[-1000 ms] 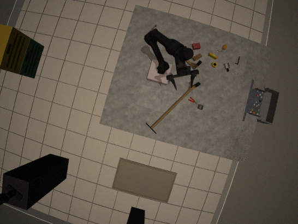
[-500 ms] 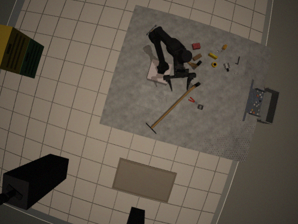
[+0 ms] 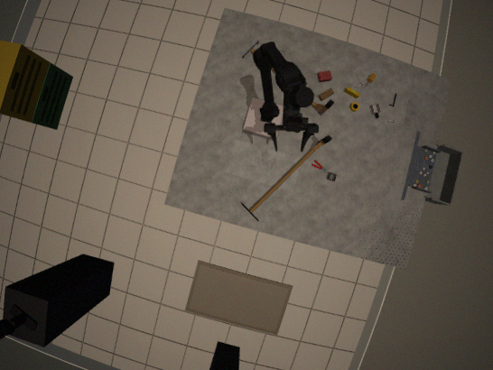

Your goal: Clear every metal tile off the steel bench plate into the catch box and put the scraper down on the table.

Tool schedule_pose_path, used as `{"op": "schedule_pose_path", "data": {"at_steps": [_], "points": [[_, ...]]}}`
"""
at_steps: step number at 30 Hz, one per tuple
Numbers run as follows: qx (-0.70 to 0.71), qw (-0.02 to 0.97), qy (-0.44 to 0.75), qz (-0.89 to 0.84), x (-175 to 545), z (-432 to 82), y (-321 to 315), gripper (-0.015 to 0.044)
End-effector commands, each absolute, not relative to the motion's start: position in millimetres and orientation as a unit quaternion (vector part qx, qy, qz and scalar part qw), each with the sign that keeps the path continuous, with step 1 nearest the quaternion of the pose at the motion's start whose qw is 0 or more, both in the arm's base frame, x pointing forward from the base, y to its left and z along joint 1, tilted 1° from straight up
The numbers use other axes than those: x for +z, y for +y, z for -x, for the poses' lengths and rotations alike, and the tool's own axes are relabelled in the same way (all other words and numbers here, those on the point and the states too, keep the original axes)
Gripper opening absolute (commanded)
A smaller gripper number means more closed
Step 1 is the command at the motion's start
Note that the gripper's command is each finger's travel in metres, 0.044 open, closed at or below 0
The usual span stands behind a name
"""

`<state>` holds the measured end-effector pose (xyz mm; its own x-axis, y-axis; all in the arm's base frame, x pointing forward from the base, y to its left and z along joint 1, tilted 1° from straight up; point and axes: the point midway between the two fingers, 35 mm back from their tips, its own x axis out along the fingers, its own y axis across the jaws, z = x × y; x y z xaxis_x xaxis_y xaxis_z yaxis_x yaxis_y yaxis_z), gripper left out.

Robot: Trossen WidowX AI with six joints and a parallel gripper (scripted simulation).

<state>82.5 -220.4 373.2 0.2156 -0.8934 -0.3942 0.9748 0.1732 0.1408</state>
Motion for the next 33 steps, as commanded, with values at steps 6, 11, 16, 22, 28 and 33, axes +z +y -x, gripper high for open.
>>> {"op": "schedule_pose_path", "data": {"at_steps": [6, 11, 16, 22, 28, 33], "points": [[-0.629, 0.743, 0.135, -0.185, 376.3, -68.3, -225.7, 0.044], [-0.637, 0.733, 0.149, -0.188, 377.1, -59.2, -228.2, 0.044], [-0.644, 0.723, 0.162, -0.192, 377.8, -50.0, -230.3, 0.044], [-0.651, 0.711, 0.176, -0.198, 378.7, -38.8, -232.1, 0.044], [-0.658, 0.699, 0.189, -0.205, 379.6, -27.6, -233.2, 0.044], [-0.663, 0.689, 0.199, -0.211, 380.3, -18.3, -233.6, 0.044]]}}
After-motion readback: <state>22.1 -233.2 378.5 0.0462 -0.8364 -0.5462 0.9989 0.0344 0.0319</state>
